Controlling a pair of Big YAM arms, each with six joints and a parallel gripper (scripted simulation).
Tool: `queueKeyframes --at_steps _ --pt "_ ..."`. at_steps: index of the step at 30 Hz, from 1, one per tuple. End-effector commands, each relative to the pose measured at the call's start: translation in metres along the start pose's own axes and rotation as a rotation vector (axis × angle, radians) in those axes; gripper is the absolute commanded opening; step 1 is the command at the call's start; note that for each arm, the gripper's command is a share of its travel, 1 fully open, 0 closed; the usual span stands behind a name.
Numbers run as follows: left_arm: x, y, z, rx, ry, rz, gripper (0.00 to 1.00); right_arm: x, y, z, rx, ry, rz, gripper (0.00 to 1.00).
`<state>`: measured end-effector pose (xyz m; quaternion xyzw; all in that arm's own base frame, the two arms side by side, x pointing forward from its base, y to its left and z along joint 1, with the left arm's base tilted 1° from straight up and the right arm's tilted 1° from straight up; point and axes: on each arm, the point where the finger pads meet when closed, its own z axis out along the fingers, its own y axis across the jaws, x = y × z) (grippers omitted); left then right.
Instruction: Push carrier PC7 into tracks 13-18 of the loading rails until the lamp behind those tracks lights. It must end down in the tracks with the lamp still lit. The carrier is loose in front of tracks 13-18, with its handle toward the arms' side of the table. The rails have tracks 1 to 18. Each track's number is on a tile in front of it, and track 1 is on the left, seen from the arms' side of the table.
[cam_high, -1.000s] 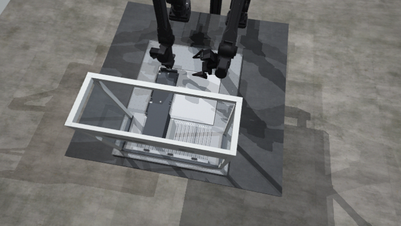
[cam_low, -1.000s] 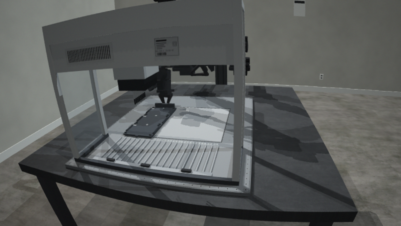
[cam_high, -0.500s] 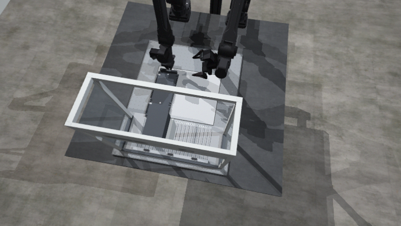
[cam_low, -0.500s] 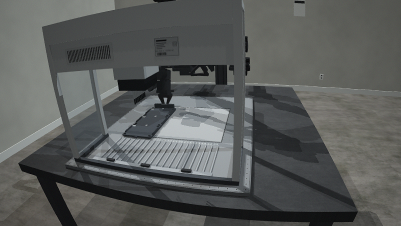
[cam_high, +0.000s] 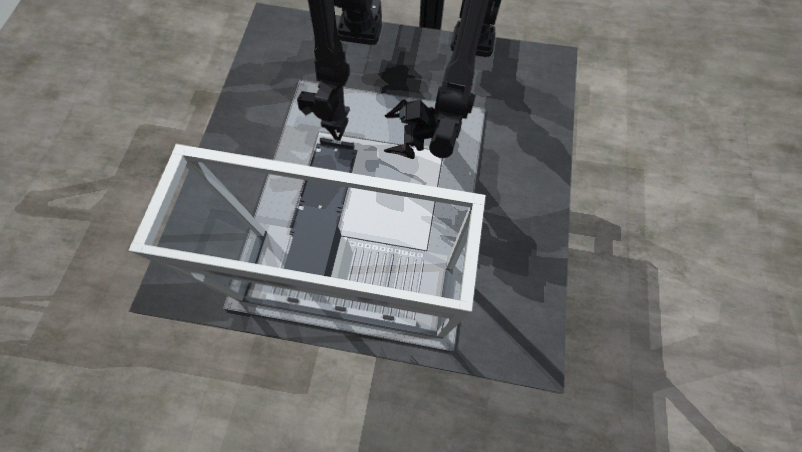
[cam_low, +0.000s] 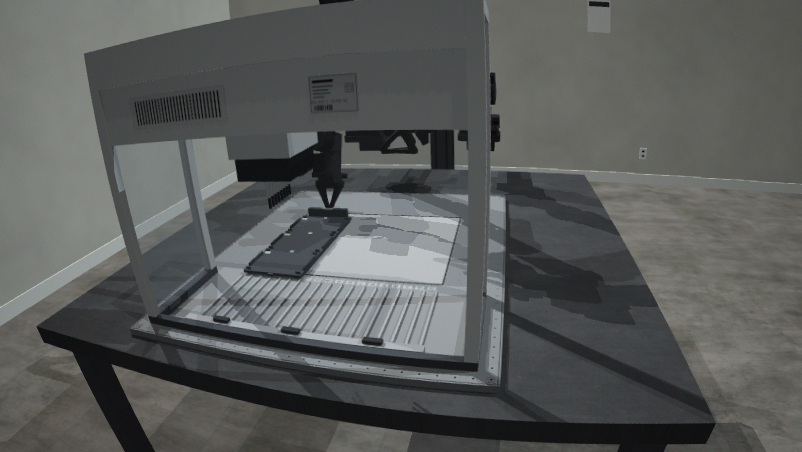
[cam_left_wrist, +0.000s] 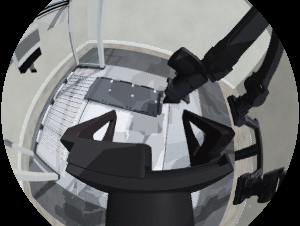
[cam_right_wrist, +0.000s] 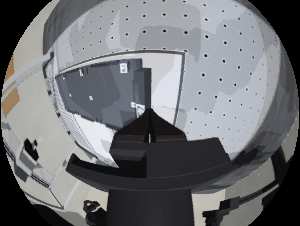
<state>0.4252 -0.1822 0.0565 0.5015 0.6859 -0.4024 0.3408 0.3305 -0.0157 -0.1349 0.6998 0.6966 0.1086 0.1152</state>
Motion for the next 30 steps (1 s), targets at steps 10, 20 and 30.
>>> queueKeyframes --at_steps 10,20,30 --pt "-0.024 -0.015 -0.007 0.056 -0.042 0.081 1.00 0.001 0.016 -0.054 -0.049 0.000 0.002 0.00" --pt "-0.029 -0.047 -0.012 0.117 -0.061 0.117 1.00 0.001 0.015 -0.051 -0.037 0.000 0.002 0.00" --pt "-0.033 -0.057 -0.016 0.121 -0.053 0.146 1.00 0.001 0.012 -0.049 -0.029 0.000 -0.019 0.00"
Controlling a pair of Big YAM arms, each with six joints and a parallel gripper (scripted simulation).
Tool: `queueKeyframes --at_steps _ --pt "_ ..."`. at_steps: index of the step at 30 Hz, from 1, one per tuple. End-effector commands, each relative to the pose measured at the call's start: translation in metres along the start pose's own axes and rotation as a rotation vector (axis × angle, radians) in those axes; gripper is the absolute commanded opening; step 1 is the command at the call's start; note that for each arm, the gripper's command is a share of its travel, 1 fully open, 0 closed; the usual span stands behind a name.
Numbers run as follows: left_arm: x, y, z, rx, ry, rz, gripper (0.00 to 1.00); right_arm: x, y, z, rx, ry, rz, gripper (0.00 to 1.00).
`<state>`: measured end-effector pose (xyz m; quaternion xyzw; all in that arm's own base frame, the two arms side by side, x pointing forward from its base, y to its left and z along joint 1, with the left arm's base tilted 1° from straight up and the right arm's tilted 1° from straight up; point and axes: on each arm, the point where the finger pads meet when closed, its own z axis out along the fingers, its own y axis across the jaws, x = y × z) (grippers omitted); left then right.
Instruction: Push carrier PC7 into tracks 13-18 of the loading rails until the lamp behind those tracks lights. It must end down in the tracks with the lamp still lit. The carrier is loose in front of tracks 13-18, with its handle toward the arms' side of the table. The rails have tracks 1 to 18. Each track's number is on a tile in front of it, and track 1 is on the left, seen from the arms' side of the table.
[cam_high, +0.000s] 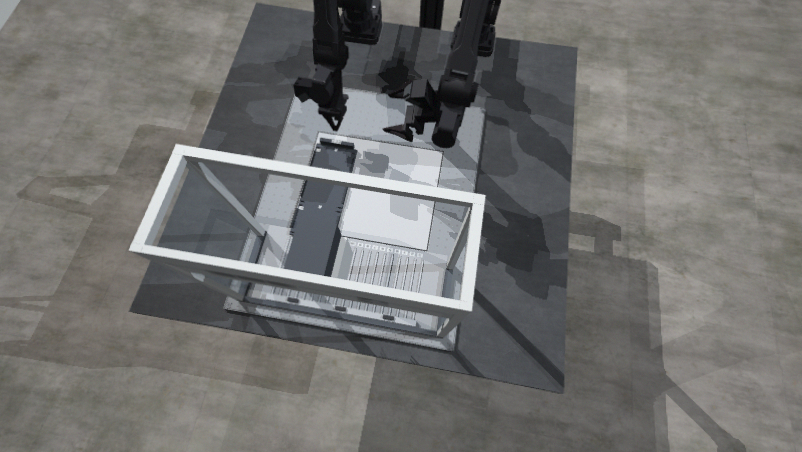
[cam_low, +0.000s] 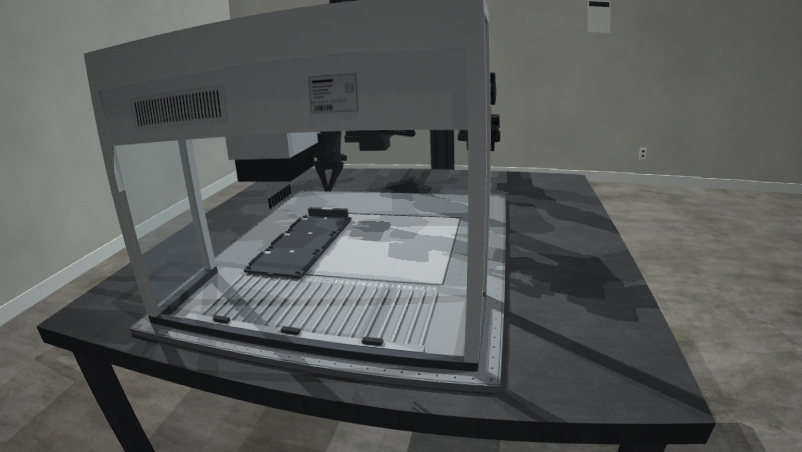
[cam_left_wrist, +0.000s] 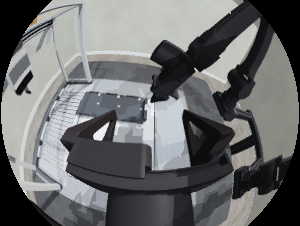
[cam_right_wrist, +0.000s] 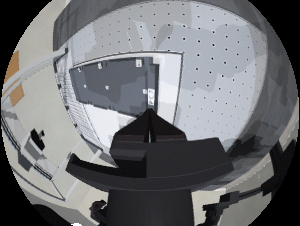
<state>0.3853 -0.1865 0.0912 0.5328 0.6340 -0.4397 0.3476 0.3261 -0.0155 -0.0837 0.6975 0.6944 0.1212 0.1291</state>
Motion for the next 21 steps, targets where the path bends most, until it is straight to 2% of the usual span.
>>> queueKeyframes --at_steps 1,8,10,21 --pt "-0.013 -0.010 0.000 0.016 0.007 0.071 1.00 0.001 -0.002 0.002 0.017 0.003 -0.050 0.00" --pt "-0.016 -0.019 -0.002 0.021 0.016 0.091 1.00 0.001 -0.002 -0.004 0.000 0.003 -0.401 0.00" --pt "-0.016 -0.019 -0.002 0.021 0.016 0.091 1.00 0.001 -0.002 -0.004 0.000 0.003 -0.401 0.00" --pt "-0.022 -0.030 -0.005 0.019 0.028 0.123 1.00 -0.001 -0.003 -0.007 -0.005 0.000 -0.811 0.00"
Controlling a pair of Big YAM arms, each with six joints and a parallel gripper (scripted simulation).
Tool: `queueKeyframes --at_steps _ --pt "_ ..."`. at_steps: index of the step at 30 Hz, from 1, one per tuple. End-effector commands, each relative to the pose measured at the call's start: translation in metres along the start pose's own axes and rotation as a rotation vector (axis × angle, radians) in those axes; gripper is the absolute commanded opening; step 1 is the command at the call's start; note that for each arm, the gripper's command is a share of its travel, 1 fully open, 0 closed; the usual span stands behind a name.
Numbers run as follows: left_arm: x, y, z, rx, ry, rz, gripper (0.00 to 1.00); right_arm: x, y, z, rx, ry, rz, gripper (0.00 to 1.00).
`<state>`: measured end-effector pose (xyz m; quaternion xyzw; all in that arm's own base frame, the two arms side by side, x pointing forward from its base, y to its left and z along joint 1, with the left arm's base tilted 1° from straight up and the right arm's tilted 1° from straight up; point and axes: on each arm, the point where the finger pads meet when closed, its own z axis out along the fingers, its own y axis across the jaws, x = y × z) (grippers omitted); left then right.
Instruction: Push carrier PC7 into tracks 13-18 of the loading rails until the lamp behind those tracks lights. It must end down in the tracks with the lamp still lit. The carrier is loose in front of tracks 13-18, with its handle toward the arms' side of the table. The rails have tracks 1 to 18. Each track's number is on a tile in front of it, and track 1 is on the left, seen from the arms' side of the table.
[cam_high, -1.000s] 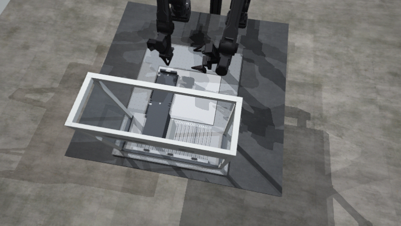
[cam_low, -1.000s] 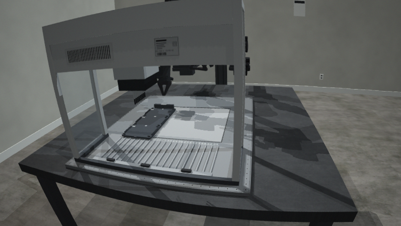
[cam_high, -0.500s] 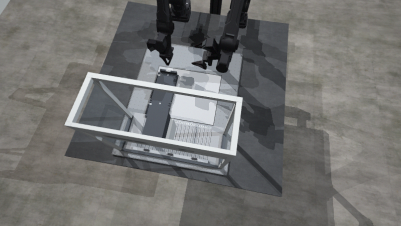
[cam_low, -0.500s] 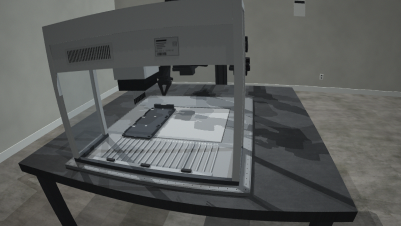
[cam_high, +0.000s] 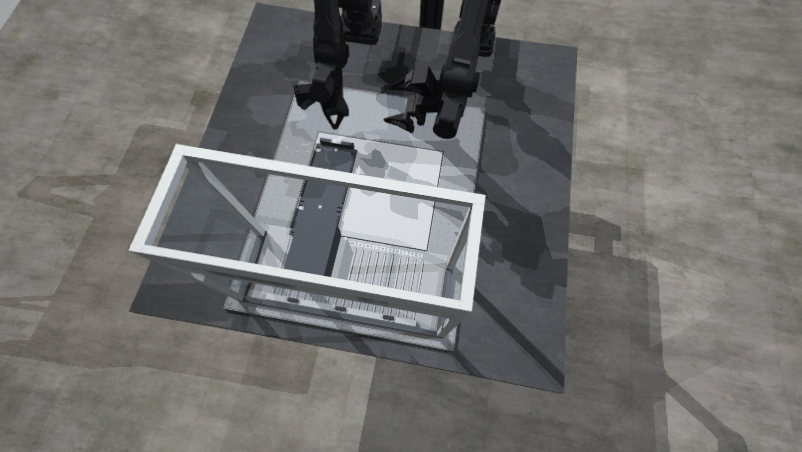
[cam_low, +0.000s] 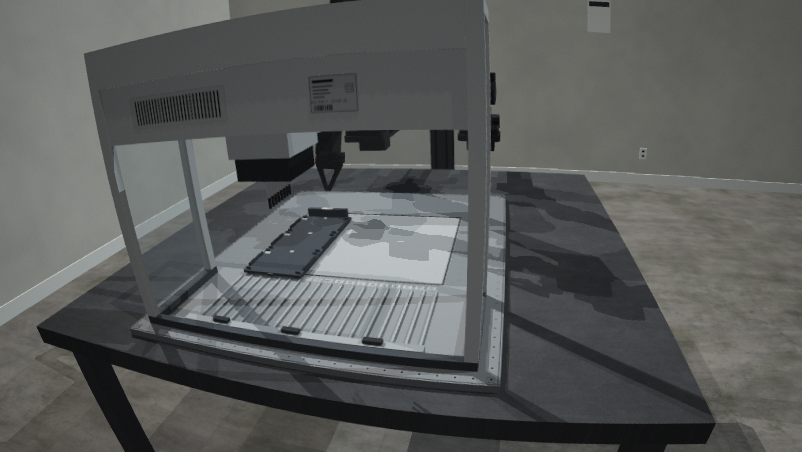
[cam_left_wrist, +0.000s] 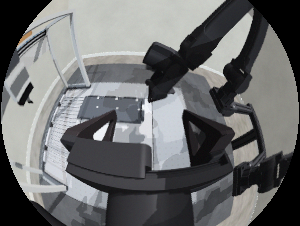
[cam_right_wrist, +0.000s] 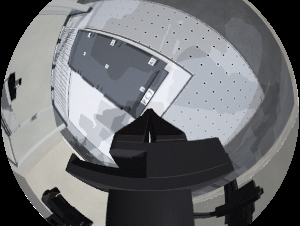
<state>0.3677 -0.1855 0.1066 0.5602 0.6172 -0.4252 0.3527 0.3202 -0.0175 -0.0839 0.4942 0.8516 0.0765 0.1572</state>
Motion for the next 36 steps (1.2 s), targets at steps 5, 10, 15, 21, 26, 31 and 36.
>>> queueKeyframes --at_steps 5,10,15,21,26,31,36 --pt "-0.015 -0.011 -0.002 0.004 0.010 0.069 1.00 -0.001 0.004 -0.005 -0.024 -0.001 -0.420 0.00" --pt "-0.017 -0.015 -0.003 0.002 0.015 0.078 1.00 -0.003 0.003 -0.006 -0.023 -0.009 -0.597 0.00" --pt "-0.020 -0.020 -0.003 0.003 0.022 0.094 1.00 -0.002 0.000 -0.007 -0.020 -0.009 -0.763 0.00" --pt "-0.023 -0.024 -0.006 -0.003 0.029 0.109 1.00 -0.002 -0.001 -0.008 -0.019 -0.012 -0.967 0.00" --pt "-0.023 -0.027 -0.006 -0.003 0.031 0.112 1.00 -0.002 -0.001 -0.008 -0.019 -0.015 -1.099 0.00" --pt "-0.021 -0.033 -0.004 0.001 0.033 0.107 1.00 0.000 -0.003 -0.009 -0.017 -0.014 -1.282 0.00" --pt "-0.004 -0.029 0.001 0.006 0.037 0.048 1.00 0.000 -0.004 -0.009 -0.017 -0.017 -1.452 0.00"
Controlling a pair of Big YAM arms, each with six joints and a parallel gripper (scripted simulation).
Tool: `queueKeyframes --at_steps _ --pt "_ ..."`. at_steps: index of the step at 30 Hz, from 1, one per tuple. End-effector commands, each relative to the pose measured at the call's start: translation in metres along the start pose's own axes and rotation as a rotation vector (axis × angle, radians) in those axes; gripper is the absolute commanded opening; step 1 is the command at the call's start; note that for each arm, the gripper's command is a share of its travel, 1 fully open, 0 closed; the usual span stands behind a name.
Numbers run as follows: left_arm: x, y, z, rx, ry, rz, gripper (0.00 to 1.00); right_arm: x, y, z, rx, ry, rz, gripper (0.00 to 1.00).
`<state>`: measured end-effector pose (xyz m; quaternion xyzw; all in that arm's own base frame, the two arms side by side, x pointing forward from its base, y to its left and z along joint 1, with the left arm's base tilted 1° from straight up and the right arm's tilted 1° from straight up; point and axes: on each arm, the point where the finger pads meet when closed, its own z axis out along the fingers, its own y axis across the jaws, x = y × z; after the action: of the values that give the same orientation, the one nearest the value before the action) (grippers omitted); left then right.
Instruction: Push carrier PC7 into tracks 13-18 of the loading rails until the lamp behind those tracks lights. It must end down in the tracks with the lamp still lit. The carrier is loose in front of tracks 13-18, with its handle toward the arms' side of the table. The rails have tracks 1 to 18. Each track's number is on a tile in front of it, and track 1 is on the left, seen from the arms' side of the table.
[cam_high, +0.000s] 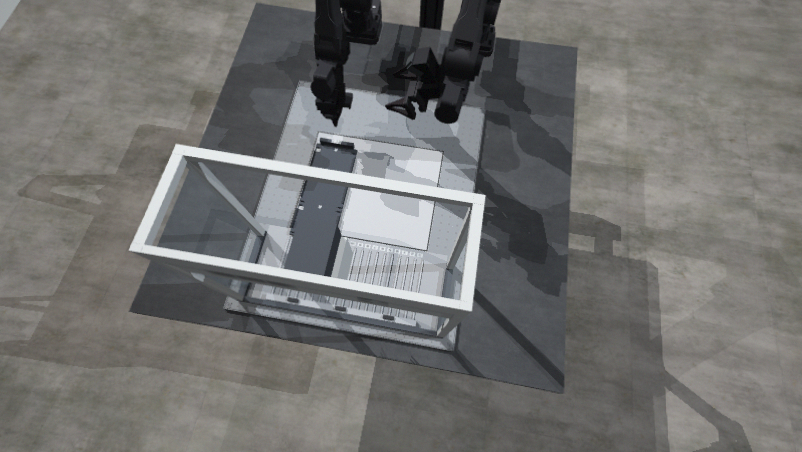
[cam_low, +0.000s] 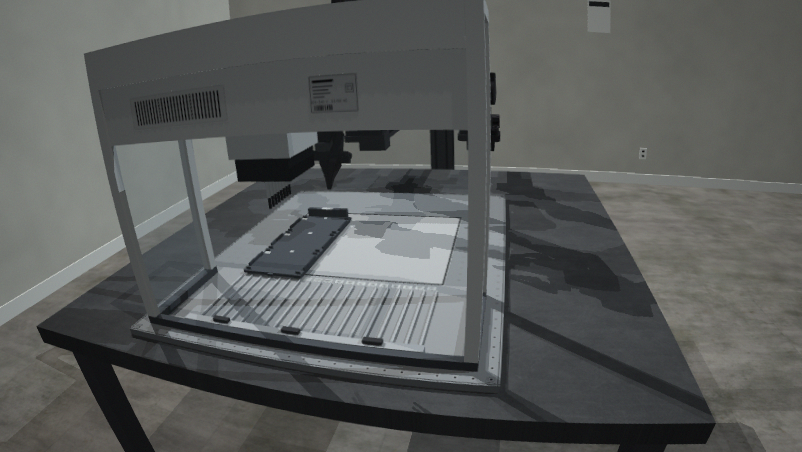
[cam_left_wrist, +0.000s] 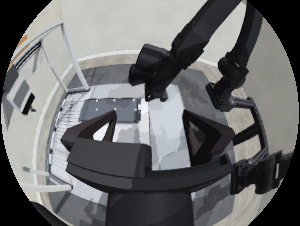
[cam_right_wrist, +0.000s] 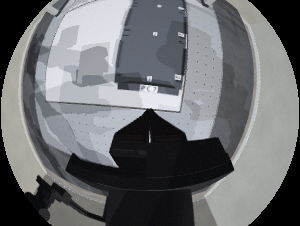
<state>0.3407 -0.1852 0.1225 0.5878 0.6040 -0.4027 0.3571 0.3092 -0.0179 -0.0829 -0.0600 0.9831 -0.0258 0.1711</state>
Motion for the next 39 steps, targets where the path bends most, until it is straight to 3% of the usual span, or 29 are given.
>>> queueKeyframes --at_steps 1,4,33,39 --pt "0.008 0.000 0.006 0.008 0.001 -0.026 1.00 -0.006 -0.002 -0.005 -0.007 -0.027 -0.312 0.00" --pt "0.009 0.000 0.007 0.007 0.000 -0.031 1.00 -0.006 -0.002 -0.005 -0.007 -0.028 -0.346 0.00" --pt "0.004 0.015 0.005 -0.005 -0.004 -0.021 1.00 0.001 -0.001 -0.009 0.005 -0.032 -1.358 0.00" --pt "0.004 0.019 0.005 -0.005 -0.002 -0.009 1.00 0.003 -0.002 -0.009 0.008 -0.029 -1.445 0.00"
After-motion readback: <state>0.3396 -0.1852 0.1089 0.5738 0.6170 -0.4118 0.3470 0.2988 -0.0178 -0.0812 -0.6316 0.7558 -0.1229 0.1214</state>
